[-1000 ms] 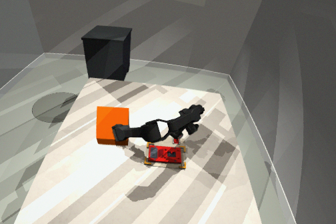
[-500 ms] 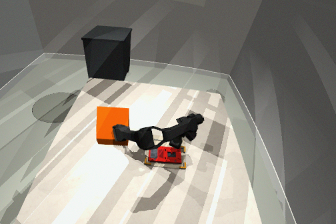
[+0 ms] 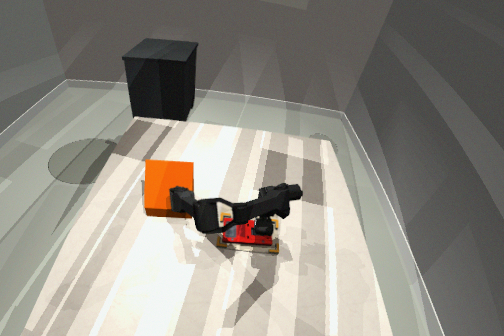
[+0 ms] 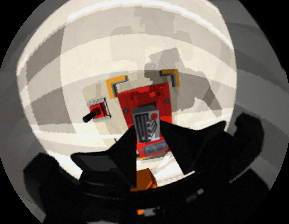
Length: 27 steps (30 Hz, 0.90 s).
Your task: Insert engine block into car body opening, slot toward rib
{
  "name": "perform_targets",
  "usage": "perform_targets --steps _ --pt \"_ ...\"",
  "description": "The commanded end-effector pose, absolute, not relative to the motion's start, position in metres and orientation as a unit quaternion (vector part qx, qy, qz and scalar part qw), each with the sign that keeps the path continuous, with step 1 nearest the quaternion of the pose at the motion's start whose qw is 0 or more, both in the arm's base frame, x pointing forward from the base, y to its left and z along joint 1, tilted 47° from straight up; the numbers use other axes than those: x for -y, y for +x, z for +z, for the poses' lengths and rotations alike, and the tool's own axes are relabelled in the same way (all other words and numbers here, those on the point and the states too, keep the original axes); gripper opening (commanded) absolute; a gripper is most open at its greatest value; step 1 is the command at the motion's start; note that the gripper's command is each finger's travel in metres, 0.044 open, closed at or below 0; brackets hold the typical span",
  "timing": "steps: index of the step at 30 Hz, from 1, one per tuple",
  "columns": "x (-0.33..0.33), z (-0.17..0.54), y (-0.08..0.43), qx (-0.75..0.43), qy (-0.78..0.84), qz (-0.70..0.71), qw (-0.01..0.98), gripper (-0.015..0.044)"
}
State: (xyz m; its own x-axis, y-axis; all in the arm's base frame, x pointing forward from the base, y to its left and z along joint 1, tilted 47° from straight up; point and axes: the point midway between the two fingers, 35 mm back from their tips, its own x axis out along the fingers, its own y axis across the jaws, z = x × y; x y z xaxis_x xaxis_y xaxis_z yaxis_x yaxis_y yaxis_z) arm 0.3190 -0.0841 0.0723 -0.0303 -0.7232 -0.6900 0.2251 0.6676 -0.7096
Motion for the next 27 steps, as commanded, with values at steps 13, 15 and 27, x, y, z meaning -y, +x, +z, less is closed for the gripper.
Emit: perform_targets --steps 13,15,27 --pt "0.0956 0.0771 0.3112 -0.645 -0.247 -0.316 0.65 0.016" --pt "0.0956 0.0771 0.3112 -0.645 -0.247 -0.316 0.65 0.016" --pt "0.096 0.0775 0.3124 -0.629 -0.215 -0.348 0.661 0.016"
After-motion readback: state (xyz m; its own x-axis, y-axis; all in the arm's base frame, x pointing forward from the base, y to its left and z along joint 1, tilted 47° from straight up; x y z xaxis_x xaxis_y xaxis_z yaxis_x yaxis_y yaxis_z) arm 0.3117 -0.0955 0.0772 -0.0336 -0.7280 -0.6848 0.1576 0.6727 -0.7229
